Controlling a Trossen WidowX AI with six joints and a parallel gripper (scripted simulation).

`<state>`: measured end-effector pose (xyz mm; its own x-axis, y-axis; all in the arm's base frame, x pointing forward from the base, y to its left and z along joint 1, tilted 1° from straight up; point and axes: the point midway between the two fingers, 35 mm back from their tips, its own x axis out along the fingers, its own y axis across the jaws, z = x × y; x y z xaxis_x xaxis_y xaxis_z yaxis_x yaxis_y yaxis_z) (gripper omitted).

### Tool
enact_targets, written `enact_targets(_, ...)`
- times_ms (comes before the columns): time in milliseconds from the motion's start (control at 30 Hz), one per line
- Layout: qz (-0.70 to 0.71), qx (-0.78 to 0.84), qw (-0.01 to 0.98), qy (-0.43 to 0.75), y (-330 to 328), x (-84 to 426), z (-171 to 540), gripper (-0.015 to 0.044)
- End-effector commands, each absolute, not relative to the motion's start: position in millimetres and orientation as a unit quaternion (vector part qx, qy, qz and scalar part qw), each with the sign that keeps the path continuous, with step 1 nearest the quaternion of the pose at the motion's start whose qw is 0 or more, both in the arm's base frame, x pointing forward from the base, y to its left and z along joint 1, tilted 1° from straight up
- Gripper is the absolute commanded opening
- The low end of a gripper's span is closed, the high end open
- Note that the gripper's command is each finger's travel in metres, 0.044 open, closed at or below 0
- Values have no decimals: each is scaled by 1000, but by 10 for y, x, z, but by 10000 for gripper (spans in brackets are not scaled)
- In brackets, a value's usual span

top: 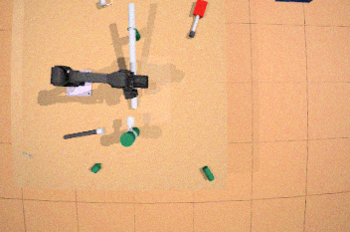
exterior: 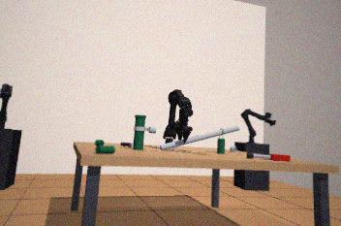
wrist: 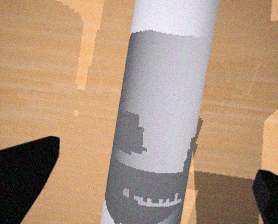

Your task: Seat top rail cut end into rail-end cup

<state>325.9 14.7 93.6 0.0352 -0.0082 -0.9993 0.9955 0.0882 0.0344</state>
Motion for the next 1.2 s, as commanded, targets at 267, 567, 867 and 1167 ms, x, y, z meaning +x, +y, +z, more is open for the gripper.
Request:
enact_targets(267, -472, 485, 531, 510, 145, 3256, 730, 440)
enact_targets(567, -472, 485, 531, 510, 144, 3252, 659, 361)
enact_targets(867, -472, 485, 531, 510, 144, 3252, 659, 164)
enact_targets(1167, -472, 485, 531, 510, 144, 3253, 662, 85)
